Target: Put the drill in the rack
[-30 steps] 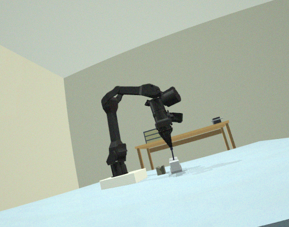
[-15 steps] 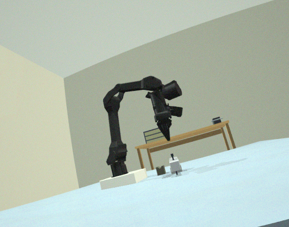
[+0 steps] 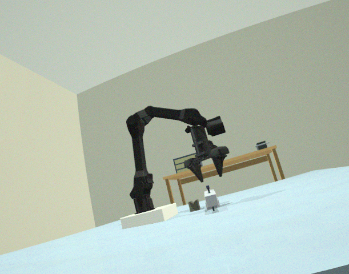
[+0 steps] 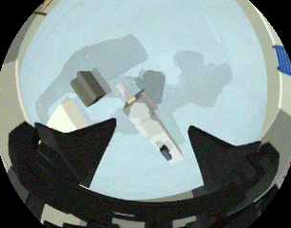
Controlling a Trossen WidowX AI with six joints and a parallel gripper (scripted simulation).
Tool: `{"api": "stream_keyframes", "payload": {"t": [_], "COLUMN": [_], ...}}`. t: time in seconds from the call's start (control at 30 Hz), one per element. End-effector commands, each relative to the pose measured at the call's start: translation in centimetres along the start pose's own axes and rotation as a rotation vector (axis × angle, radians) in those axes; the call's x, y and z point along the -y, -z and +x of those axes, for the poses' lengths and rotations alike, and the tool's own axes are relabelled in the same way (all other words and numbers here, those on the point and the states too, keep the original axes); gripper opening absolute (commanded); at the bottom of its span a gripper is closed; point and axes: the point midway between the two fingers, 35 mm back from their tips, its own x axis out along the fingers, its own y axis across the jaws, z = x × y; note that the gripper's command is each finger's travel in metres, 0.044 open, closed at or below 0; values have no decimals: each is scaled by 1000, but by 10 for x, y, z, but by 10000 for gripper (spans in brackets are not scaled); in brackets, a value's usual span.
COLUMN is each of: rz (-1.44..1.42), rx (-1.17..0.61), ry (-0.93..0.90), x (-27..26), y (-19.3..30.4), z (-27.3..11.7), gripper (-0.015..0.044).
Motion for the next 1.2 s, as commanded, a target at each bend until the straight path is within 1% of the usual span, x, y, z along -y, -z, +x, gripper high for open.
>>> {"api": "stream_keyframes", "payload": {"t": [0.0,0.03,0.1,0.7,1.17], "rz": [-585,-658,-689,-689,-689], "rx": [12,13,13,13,13], "ry": [-7,-10,-11,-11,-11], "x": [-51,-58,-61,-61,-57], "y": [-39,-42,-44,-44,-40], "z": [30,34,35,36,57], "gripper": [440,440,440,440,440]}}
